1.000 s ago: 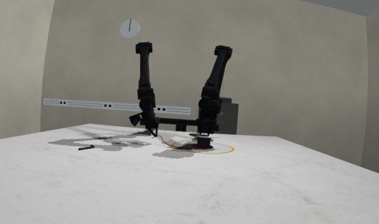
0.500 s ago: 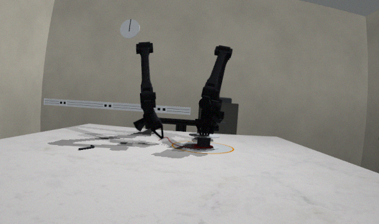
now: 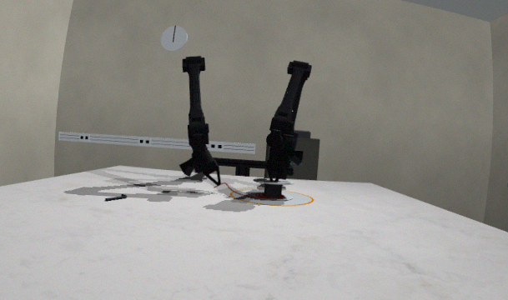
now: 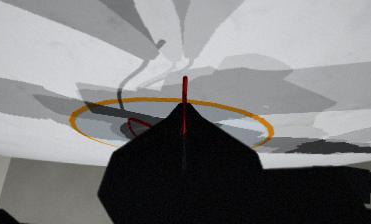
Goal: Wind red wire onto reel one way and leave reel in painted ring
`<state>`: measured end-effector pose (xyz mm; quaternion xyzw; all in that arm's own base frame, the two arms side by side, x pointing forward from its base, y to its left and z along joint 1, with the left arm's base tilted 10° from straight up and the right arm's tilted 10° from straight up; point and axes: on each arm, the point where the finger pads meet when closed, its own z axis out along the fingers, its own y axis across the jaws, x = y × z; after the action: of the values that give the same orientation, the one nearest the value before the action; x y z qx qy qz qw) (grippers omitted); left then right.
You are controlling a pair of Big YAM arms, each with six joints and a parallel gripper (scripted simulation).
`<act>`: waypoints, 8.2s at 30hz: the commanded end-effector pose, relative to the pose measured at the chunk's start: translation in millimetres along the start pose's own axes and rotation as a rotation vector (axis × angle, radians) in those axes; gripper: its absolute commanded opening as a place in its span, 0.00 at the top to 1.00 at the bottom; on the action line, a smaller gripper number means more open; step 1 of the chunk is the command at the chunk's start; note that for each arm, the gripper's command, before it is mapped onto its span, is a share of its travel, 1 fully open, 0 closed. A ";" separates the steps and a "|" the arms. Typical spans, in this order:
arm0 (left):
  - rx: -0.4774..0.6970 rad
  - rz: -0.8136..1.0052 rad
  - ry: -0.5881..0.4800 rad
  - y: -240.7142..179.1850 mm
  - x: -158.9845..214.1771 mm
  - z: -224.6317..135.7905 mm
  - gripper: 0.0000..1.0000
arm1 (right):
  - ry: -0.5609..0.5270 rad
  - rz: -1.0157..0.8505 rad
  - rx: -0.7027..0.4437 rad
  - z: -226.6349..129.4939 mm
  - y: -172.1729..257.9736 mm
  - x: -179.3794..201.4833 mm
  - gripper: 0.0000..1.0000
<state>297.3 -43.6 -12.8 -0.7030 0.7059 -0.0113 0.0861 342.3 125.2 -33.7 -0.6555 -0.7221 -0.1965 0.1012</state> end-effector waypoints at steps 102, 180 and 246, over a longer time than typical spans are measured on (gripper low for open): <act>-0.028 1.628 -0.002 -7.9 -4.9 6.5 0.48 | 0.053 0.016 -0.026 10.5 12.1 23.2 1.00; -0.032 1.636 -0.039 -14.3 1.8 3.1 1.00 | 0.291 0.013 -0.086 40.0 25.5 61.5 1.00; -0.023 1.506 -0.006 0.9 -3.1 5.8 0.48 | 0.369 -0.019 -0.066 53.9 31.3 94.0 1.00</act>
<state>303.6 -45.5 -9.5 0.1169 0.9893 0.0650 0.0581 354.0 216.5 -36.1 -0.6093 -0.6950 -0.3223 0.2046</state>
